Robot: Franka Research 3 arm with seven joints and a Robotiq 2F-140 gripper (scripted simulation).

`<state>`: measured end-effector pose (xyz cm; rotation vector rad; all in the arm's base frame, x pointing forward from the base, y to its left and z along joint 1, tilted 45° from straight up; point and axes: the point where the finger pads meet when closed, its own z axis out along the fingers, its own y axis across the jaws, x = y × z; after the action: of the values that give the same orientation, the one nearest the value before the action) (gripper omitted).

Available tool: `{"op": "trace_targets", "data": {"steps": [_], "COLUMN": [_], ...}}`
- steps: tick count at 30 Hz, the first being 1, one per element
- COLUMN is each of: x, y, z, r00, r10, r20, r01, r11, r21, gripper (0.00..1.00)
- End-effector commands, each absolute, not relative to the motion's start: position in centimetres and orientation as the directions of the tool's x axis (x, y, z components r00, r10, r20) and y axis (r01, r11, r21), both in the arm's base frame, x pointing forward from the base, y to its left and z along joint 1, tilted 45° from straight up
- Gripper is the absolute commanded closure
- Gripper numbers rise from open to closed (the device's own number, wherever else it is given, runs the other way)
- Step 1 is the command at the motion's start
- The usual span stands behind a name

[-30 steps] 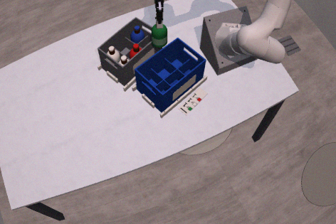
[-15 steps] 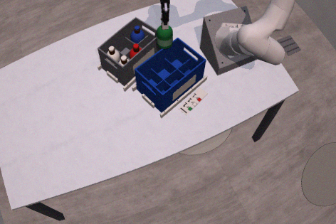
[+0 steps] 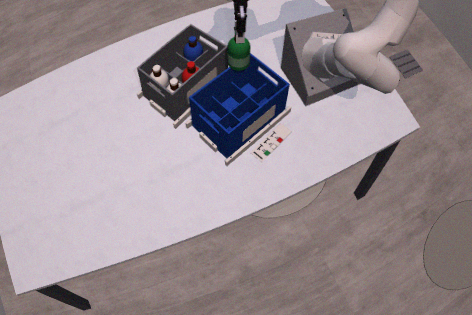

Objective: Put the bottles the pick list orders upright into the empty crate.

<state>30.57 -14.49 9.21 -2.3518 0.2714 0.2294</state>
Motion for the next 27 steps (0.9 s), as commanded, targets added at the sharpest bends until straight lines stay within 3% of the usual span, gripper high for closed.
{"op": "trace_targets", "data": {"steps": [1, 27], "x": [30.2, 27.4], "y": [-14.5, -13.1], "z": [9.7, 11.4], "r00": [0.959, 0.959], "r10": [-0.139, -0.139], "r20": [-0.246, -0.246], "r01": [-0.271, -0.271], "r11": [-0.699, -0.699], "r21": [-0.662, -0.662], "gripper": [1.00, 1.00]}}
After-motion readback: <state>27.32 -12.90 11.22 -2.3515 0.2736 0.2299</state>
